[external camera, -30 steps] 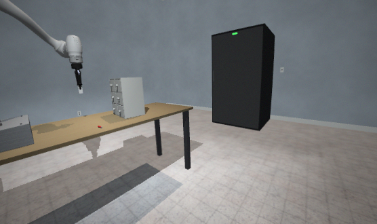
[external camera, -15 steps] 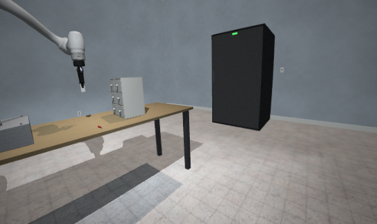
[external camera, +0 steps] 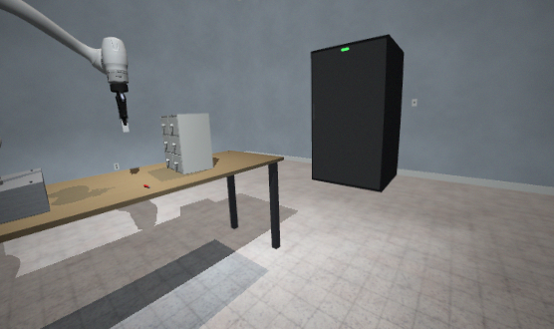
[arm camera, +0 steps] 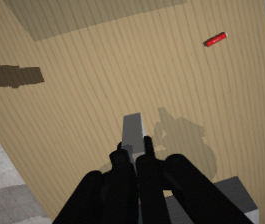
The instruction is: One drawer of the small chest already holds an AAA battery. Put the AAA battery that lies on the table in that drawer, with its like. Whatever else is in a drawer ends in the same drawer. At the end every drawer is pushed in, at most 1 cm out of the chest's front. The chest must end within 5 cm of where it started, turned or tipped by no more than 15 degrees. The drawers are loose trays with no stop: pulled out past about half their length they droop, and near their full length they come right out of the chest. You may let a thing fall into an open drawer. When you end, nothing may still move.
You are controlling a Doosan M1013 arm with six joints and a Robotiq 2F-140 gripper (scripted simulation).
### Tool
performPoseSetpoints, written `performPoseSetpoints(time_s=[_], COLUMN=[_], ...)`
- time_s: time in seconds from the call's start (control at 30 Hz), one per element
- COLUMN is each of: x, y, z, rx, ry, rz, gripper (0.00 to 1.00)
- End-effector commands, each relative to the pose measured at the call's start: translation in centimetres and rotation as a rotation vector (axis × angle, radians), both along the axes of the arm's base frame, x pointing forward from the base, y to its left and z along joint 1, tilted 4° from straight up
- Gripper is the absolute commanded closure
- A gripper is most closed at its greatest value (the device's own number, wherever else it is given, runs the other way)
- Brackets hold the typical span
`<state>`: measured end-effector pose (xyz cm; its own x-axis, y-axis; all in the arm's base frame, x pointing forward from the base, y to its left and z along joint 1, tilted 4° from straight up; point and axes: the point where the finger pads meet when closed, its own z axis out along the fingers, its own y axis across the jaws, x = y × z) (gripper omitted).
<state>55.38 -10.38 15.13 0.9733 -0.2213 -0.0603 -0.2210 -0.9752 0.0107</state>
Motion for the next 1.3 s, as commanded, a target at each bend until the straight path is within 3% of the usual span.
performPoseSetpoints(time_s=[0.0, 0.23, 0.5, 0.57, 0.9, 1.27], x=[0.1, 0.8, 2.5, 2.5, 5.2, 5.9], y=[-0.1, -0.3, -0.6, -0.6, -1.2, -1.5], z=[-0.1, -1.0, -2.9, -2.9, -6.0, -6.7], rx=[-0.002, -0.024, -0.073, -0.073, -0.148, -0.171], ry=[-0.010, -0.108, -0.325, -0.325, -0.667, -0.749], rz=[0.000, 0.001, 0.004, 0.004, 0.008, 0.008], gripper=[1.00, 1.00, 1.00, 1.00, 1.00, 1.00])
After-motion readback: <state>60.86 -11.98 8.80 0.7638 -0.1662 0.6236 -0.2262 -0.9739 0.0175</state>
